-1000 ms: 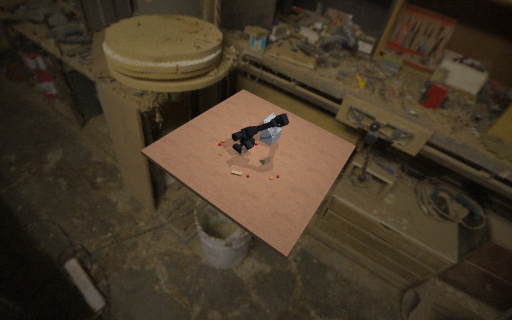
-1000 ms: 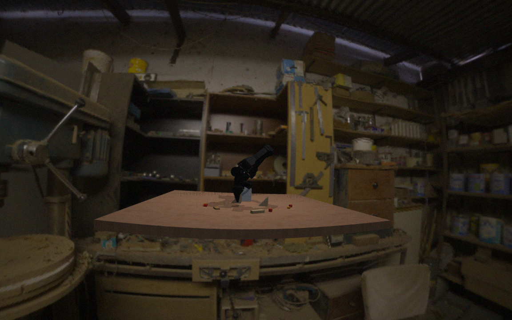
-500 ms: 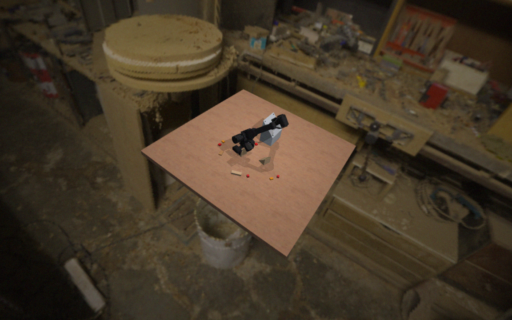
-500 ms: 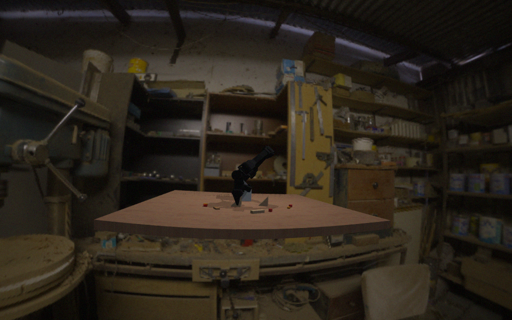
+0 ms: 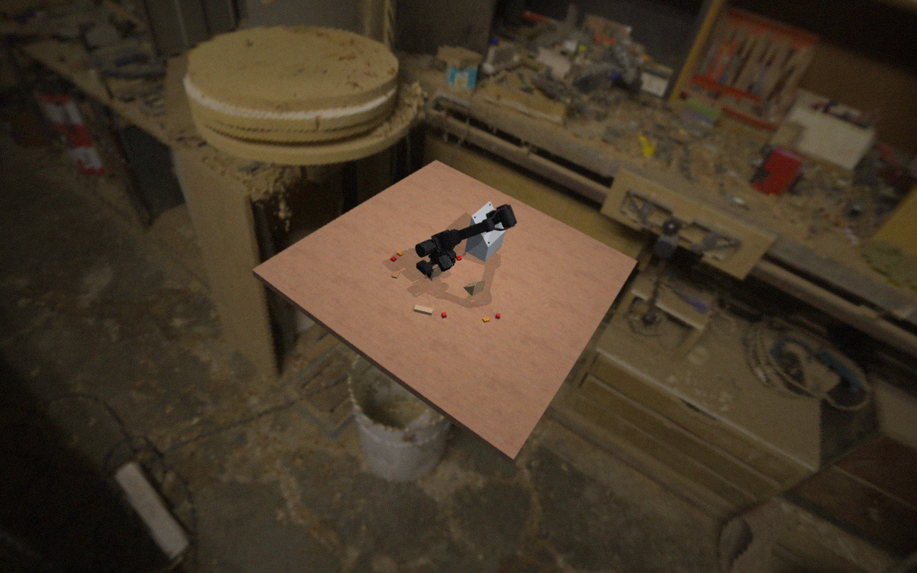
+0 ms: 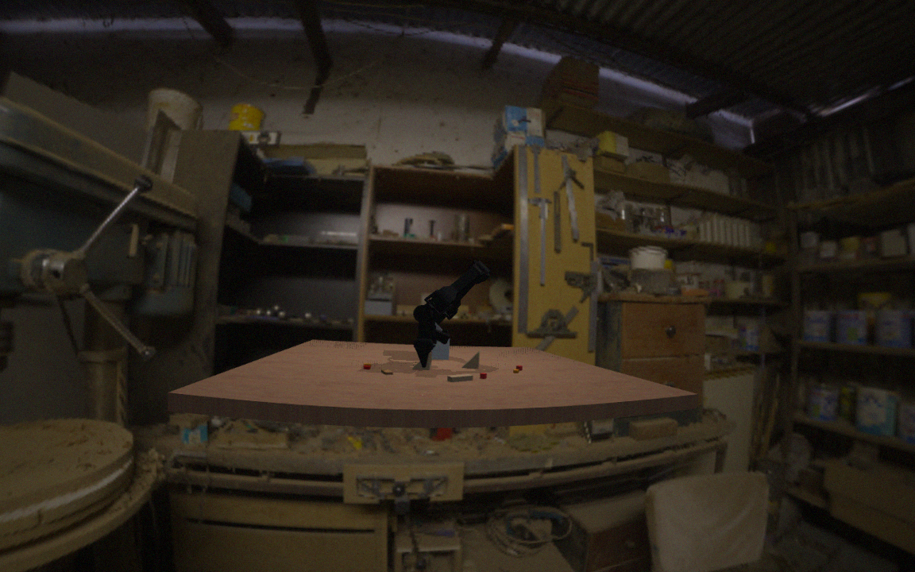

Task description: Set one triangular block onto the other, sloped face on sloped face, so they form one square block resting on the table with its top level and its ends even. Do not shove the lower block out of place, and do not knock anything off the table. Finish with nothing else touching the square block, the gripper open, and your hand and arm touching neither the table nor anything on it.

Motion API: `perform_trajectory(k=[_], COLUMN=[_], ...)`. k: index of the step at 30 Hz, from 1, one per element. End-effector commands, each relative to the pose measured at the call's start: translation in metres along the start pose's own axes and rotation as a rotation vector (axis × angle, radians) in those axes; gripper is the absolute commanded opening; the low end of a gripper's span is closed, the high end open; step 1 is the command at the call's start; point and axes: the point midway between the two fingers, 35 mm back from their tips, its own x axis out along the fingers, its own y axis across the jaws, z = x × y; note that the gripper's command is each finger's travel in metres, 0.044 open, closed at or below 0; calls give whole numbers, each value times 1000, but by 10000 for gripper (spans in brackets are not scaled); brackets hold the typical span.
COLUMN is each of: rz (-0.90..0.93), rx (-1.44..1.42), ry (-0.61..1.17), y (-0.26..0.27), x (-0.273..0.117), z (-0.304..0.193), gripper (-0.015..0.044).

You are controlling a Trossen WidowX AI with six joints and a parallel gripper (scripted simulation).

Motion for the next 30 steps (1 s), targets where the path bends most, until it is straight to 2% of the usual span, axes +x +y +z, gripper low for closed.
perform_trajectory(k=[1, 8, 15, 21, 30], rz=[0, 0, -1, -1, -23], rx=[0, 0, 0, 0, 6], ry=[0, 0, 0, 3, -3], y=[0, 0, 0, -1, -4], x=[0, 0, -3, -61, -63], z=[0, 0, 0, -1, -2], gripper=[263, 440, 440, 440, 440])
